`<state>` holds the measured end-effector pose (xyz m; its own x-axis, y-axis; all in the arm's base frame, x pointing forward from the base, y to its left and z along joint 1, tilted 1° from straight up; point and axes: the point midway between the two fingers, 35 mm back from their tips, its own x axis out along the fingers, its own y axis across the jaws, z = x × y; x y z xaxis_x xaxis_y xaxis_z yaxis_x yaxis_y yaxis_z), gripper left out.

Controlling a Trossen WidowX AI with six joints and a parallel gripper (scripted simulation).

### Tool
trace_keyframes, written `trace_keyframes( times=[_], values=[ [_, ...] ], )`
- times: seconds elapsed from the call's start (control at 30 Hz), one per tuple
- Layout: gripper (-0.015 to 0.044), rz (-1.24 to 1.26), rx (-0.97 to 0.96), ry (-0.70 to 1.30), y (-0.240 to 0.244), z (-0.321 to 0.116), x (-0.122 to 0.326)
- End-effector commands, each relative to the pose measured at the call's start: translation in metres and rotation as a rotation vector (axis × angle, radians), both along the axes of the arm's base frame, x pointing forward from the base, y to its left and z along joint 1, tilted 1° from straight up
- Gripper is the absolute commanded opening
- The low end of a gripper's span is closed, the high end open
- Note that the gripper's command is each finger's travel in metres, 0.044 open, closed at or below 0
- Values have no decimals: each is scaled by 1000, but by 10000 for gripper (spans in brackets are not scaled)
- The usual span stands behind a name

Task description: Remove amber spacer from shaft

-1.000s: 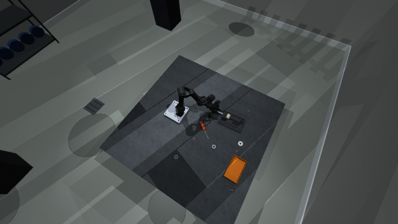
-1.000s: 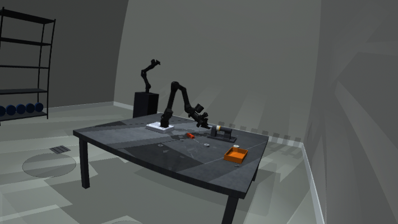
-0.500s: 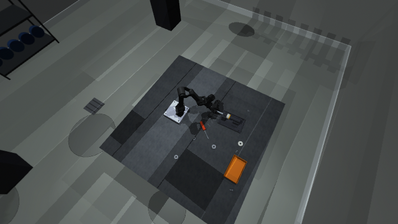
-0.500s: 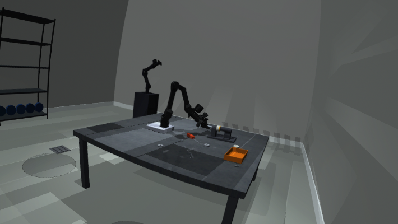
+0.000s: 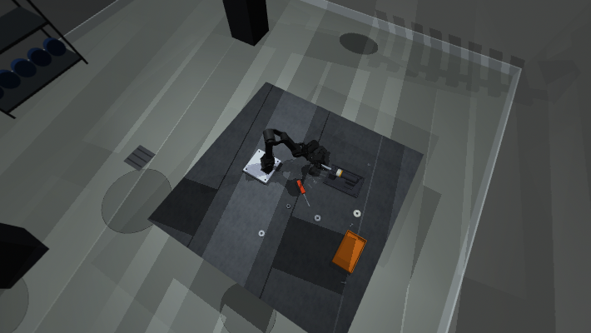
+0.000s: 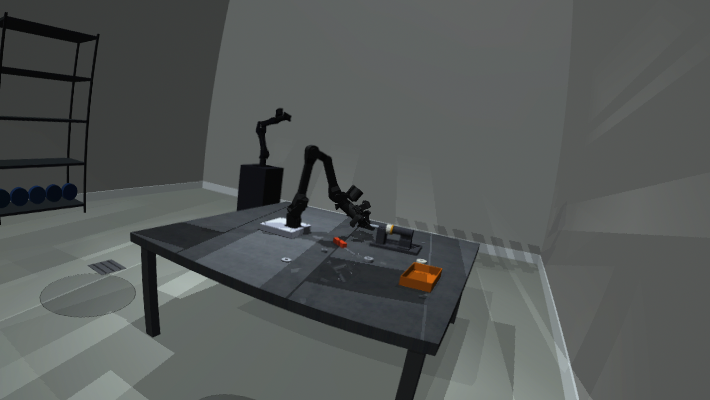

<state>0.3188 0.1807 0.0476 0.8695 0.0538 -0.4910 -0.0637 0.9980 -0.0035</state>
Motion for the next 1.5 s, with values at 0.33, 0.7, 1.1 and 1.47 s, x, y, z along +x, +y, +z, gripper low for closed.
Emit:
trace_keyframes(
  times=[0.33, 0.7, 1.1, 1.47],
  values=[
    [0, -4, 0, 0, -1, 0, -2],
    [0, -4, 0, 0, -1, 0, -3],
    [0, -4, 0, 0, -1, 0, -4],
    [0, -4, 0, 0, -1, 0, -5]
  ],
)
